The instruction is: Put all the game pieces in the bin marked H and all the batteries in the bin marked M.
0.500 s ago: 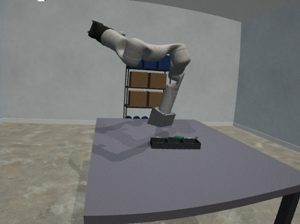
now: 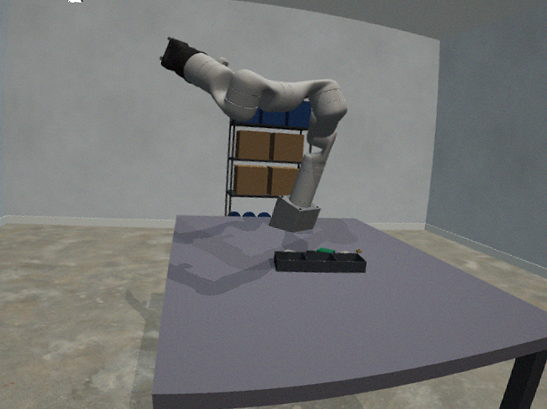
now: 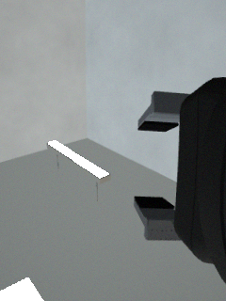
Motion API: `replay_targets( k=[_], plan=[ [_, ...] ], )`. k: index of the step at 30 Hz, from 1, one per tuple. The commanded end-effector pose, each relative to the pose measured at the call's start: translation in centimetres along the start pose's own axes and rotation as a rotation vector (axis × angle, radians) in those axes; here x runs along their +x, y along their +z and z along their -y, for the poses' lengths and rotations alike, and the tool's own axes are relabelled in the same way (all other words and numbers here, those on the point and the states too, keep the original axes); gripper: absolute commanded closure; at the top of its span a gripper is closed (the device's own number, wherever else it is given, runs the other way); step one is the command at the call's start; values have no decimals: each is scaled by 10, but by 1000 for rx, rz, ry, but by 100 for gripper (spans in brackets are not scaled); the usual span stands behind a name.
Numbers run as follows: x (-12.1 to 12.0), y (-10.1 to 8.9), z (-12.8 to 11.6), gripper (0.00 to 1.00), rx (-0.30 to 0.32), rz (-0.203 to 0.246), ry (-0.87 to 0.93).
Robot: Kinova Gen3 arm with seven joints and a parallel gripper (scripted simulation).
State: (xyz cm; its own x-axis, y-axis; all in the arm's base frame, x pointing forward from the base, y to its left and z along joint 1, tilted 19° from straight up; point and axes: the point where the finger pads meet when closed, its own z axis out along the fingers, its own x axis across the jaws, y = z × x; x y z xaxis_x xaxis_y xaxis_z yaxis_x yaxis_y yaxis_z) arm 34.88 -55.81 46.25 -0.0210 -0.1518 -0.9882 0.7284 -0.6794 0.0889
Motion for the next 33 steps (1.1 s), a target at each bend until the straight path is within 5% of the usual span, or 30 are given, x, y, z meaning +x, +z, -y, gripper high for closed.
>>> replay_targets(
  k=[1, 2, 3, 33],
  plan=[
    [-2, 1, 0, 0, 1, 0, 2],
    [-2, 1, 0, 0, 1, 0, 2],
    [6, -3, 1, 69, 1, 0, 2],
    [216, -105, 9, 69, 1, 0, 2]
  ],
)
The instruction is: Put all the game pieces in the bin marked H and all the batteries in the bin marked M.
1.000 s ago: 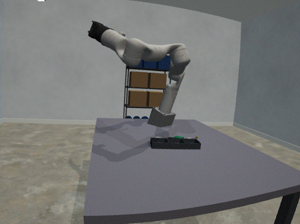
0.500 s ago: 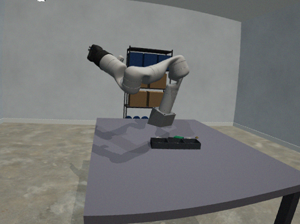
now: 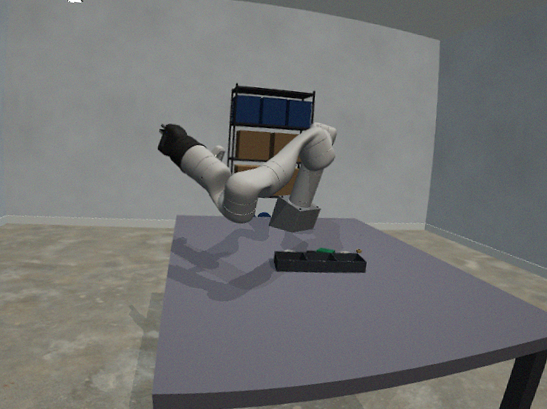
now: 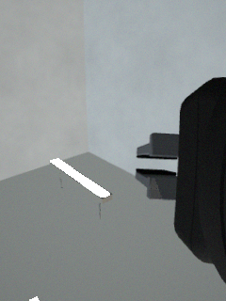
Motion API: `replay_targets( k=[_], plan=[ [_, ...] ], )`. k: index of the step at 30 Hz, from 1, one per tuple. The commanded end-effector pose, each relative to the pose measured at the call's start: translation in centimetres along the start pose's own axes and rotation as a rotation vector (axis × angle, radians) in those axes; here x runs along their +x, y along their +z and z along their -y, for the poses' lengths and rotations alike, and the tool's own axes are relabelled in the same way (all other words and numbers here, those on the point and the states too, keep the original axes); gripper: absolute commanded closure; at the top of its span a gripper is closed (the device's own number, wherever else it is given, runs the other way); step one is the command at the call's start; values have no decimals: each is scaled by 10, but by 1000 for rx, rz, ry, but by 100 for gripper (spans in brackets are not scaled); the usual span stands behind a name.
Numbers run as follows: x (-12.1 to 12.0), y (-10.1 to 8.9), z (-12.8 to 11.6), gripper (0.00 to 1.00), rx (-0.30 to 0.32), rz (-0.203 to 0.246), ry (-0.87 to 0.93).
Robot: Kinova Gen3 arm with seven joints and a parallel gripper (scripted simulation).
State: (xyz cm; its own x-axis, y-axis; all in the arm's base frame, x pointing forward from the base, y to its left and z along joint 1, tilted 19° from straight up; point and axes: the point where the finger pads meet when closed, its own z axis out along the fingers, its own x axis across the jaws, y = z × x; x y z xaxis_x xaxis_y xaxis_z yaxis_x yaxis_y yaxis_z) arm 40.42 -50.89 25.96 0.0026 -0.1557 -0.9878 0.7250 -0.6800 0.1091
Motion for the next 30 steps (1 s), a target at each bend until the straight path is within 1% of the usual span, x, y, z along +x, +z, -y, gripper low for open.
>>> replay_targets(
  k=[1, 3, 8, 14, 15, 16, 20, 21, 23, 24, 27, 28, 30],
  plan=[
    [32, -9, -1, 69, -4, 13, -17],
    [32, -9, -1, 69, -4, 13, -17],
    [69, -27, 1, 69, -4, 13, -17],
    [110, -42, 19, 69, -9, 12, -17],
    [123, -52, 5, 69, -5, 13, -19],
    [128, -54, 5, 69, -5, 13, -19],
    [128, -54, 5, 69, -5, 13, -19],
    [122, -55, 19, 69, -26, -32, -31],
    [113, -54, 0, 69, -85, -17, 46],
    [107, -52, -6, 69, -113, -11, 81],
    [91, -46, -21, 69, -113, -11, 81],
    [91, -46, -21, 69, -113, -11, 81],
    [80, -42, -33, 69, -168, -7, 164]
  ],
)
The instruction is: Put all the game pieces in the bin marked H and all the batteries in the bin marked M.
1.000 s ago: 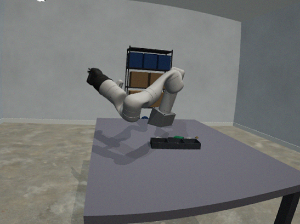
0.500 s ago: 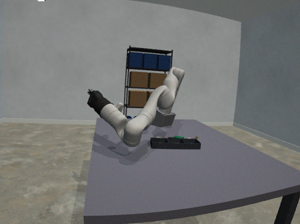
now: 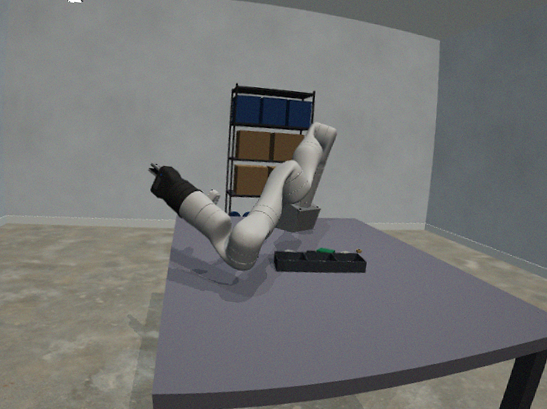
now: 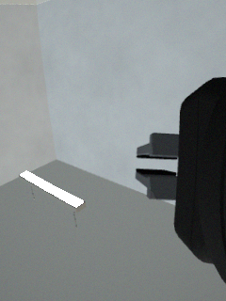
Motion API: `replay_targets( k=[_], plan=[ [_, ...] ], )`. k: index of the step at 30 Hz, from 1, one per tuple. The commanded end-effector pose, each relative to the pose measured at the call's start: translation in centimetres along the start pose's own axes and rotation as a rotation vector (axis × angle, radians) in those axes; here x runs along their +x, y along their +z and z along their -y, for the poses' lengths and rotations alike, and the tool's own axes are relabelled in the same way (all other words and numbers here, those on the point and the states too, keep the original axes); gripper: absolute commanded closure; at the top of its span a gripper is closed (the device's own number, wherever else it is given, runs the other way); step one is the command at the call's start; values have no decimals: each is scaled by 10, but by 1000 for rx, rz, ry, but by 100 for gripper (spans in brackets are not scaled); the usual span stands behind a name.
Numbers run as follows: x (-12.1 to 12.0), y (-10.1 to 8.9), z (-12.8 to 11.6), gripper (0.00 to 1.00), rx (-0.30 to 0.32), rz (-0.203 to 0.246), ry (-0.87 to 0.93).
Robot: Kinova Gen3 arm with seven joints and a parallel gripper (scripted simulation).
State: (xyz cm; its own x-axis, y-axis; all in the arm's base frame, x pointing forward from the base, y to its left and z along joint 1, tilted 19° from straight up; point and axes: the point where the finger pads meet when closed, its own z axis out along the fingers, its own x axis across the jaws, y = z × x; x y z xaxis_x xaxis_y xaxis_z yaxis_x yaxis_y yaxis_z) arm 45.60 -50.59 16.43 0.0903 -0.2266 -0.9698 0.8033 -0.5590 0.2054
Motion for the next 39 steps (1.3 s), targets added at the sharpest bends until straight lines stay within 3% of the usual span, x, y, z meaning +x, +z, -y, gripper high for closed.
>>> replay_targets(
  k=[1, 4, 8, 12, 14, 18, 20, 22, 25, 27, 31, 33, 36, 38, 39],
  plan=[
    [-17, 10, -15, 69, -38, -5, 52],
    [-25, 15, -26, 69, -38, -5, 53],
    [-35, 20, -38, 69, -98, -5, 131],
    [-47, 27, -54, 69, -98, -5, 131],
    [-57, 32, -67, 69, -161, -12, 203],
    [-68, 37, -81, 69, -161, -12, 203],
    [-78, 41, -94, 69, -226, -27, 269],
    [-88, 45, -107, 69, -226, -27, 269],
    [-88, 45, -107, 69, -226, -27, 269],
    [-98, 48, -121, 69, -293, -51, 328],
    [-106, 50, -132, 69, -293, -51, 328],
    [-115, 52, -146, 69, -360, -84, 383],
    [-122, 53, -156, 69, -360, -84, 383],
    [-131, 53, -170, 69, -429, -126, 431],
    [-135, 53, -177, 69, -429, -126, 431]
  ],
)
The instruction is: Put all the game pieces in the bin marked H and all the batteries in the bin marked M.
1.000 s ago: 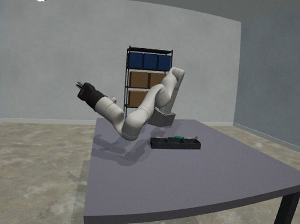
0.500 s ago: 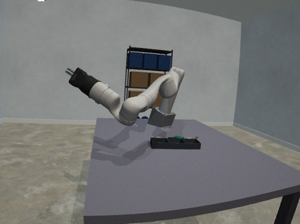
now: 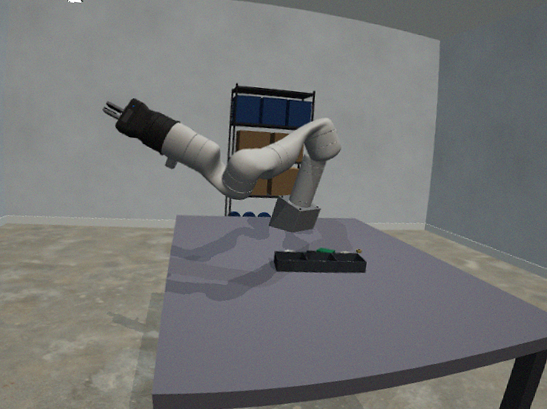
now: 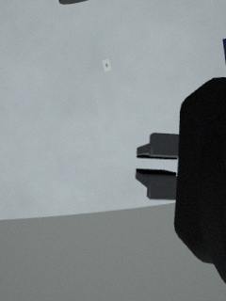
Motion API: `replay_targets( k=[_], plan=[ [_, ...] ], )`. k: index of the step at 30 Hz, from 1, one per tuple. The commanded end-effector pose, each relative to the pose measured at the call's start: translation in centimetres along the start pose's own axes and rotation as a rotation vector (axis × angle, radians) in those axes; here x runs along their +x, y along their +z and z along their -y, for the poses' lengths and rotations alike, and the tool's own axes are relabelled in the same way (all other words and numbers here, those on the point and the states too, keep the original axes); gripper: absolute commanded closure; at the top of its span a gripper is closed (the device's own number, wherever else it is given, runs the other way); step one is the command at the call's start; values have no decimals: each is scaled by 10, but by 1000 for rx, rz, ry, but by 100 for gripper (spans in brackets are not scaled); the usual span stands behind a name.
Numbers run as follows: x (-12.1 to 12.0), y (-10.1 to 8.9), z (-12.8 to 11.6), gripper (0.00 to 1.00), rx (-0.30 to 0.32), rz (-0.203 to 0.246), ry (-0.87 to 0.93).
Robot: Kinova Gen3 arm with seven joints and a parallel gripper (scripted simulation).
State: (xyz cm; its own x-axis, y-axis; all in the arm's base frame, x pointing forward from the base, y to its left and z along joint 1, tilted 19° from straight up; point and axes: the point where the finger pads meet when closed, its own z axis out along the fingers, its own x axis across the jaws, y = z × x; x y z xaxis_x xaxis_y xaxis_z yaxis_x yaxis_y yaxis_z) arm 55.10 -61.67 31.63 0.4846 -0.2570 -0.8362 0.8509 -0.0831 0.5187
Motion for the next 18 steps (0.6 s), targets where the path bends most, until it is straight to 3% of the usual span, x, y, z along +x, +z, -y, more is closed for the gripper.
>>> replay_targets(
  k=[1, 2, 4, 7, 9, 11, 13, 16, 17, 18],
  plan=[
    [-17, 3, -15, 69, -15, -9, 25],
    [-17, 3, -15, 69, -15, -9, 25],
    [-18, 6, -32, 69, -75, -63, 76],
    [-19, 8, -40, 69, -75, -63, 76],
    [-19, 8, -56, 69, -131, -127, 125],
    [-20, 9, -62, 69, -131, -127, 125],
    [-18, 6, -78, 69, -183, -200, 170],
    [-18, 5, -82, 69, -184, -201, 171],
    [-17, 1, -89, 69, -207, -240, 191],
    [-17, 1, -89, 69, -207, -240, 191]
  ],
)
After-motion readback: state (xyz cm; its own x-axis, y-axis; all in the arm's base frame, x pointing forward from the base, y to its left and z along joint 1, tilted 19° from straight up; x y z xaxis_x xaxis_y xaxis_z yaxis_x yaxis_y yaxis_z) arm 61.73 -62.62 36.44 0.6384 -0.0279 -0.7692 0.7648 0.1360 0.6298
